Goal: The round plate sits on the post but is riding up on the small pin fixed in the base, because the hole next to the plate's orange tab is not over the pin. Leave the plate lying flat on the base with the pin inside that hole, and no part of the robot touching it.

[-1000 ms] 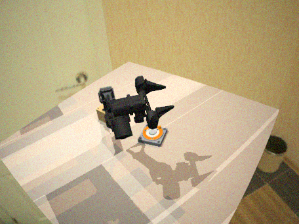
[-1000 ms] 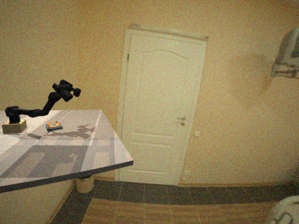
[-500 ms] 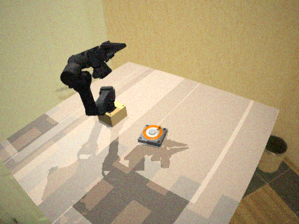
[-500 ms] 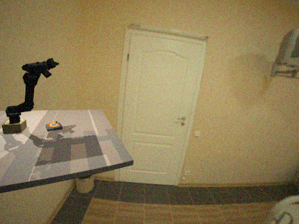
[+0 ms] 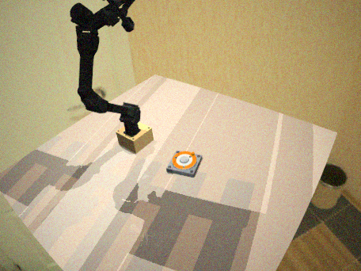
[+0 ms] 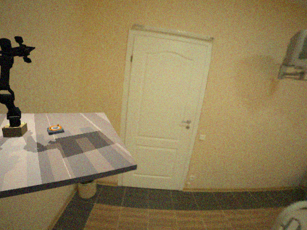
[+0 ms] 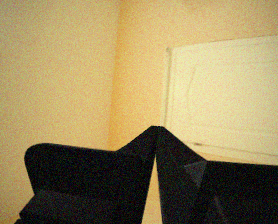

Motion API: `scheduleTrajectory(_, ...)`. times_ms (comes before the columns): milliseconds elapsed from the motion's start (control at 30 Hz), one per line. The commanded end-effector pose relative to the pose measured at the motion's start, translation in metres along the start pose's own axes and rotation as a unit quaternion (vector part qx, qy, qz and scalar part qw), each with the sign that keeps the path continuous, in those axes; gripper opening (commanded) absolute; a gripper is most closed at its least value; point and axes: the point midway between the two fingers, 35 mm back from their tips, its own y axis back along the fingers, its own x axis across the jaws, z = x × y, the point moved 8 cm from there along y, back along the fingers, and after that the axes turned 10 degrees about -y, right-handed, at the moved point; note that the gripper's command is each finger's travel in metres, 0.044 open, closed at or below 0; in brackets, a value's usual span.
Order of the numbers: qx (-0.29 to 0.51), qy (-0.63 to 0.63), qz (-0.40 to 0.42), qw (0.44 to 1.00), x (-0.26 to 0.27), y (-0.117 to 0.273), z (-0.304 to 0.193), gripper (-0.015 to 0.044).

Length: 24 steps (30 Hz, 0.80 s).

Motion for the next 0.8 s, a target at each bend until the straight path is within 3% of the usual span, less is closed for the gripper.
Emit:
scheduleTrajectory(0, 0.004, 0.148, -0.032, 0.988, -0.035, -0.021, -0.055, 0.0000)
scheduleTrajectory(100, 0.004, 0.217, -0.053, 0.975, -0.056, -0.035, -0.076, 0.0000)
scheduleTrajectory(233, 0.007, 0.376, -0.131, 0.917, -0.123, -0.077, -0.107, 0.0000)
scheduleTrajectory(367, 0.009, 0.451, -0.190, 0.872, -0.166, -0.104, -0.109, 0.0000)
scheduleTrajectory(567, 0.013, 0.559, -0.350, 0.751, -0.263, -0.153, -0.063, 0.0000)
scheduleTrajectory(767, 0.017, 0.558, -0.475, 0.681, -0.329, -0.171, 0.002, 0.0000)
